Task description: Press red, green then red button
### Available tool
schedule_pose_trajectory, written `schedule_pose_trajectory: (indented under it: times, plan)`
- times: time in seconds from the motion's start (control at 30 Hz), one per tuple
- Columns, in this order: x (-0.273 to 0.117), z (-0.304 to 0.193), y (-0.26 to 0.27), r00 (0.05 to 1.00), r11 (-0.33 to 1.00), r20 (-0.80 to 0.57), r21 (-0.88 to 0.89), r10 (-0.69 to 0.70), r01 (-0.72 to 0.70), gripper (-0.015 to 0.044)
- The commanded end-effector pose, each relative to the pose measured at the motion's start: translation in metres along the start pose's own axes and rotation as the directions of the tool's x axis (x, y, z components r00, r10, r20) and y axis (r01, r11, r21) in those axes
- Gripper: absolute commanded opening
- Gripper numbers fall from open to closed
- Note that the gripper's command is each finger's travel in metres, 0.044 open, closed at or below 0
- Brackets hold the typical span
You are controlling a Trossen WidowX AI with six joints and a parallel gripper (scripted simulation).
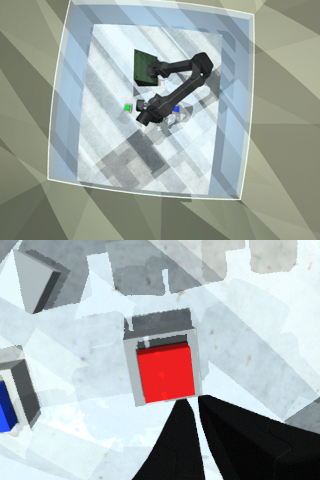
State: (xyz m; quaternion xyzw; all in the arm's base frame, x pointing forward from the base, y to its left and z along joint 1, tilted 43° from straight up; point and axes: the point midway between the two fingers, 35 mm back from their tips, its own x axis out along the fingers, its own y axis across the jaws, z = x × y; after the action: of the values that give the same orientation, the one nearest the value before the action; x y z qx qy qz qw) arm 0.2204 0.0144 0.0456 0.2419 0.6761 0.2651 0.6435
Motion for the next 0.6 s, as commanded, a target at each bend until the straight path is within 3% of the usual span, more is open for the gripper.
schedule_pose_trajectory:
  times: [0.0,0.57]
  plan:
    - [0.034,-0.008,0.004,1.000,1.000,-0.019,0.011,0.014,-0.014,0.0020]
    - [0.052,-0.007,0.004,1.000,1.000,-0.018,0.011,0.014,-0.013,0.0020]
